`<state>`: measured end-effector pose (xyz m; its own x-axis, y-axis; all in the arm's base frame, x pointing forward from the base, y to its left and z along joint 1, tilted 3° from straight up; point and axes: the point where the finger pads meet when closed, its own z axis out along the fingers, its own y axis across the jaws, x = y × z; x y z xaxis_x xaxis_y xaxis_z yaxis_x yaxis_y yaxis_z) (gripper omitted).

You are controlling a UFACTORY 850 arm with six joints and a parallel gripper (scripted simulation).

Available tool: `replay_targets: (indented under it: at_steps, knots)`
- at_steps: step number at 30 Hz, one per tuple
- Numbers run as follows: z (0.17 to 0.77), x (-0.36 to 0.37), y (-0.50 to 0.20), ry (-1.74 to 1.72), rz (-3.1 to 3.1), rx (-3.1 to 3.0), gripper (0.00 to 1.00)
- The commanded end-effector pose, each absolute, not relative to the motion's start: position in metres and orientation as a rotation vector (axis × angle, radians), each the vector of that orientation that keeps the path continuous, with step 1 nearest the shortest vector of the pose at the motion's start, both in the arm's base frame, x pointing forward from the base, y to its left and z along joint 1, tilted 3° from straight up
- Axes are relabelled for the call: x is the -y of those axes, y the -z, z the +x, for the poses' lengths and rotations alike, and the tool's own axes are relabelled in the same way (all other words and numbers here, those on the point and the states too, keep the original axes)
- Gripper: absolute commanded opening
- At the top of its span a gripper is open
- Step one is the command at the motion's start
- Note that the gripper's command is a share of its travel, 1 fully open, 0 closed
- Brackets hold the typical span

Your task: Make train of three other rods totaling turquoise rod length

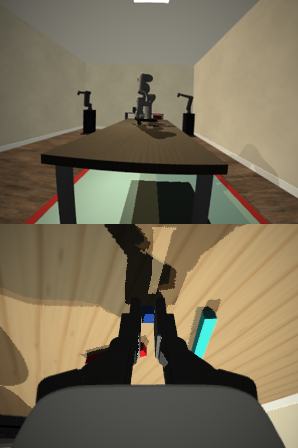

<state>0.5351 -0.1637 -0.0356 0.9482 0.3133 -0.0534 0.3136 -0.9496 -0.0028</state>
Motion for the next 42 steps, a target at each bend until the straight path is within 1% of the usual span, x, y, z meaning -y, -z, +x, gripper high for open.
replay_targets:
  at_steps: [1,34,42]
  knots:
    - [0.536,0.164,0.035,0.080,3.094,-0.498,0.04]
    - [0.536,0.164,0.034,0.080,3.094,-0.498,0.04]
    - [0.537,0.164,0.009,0.080,3.094,-0.498,0.04]
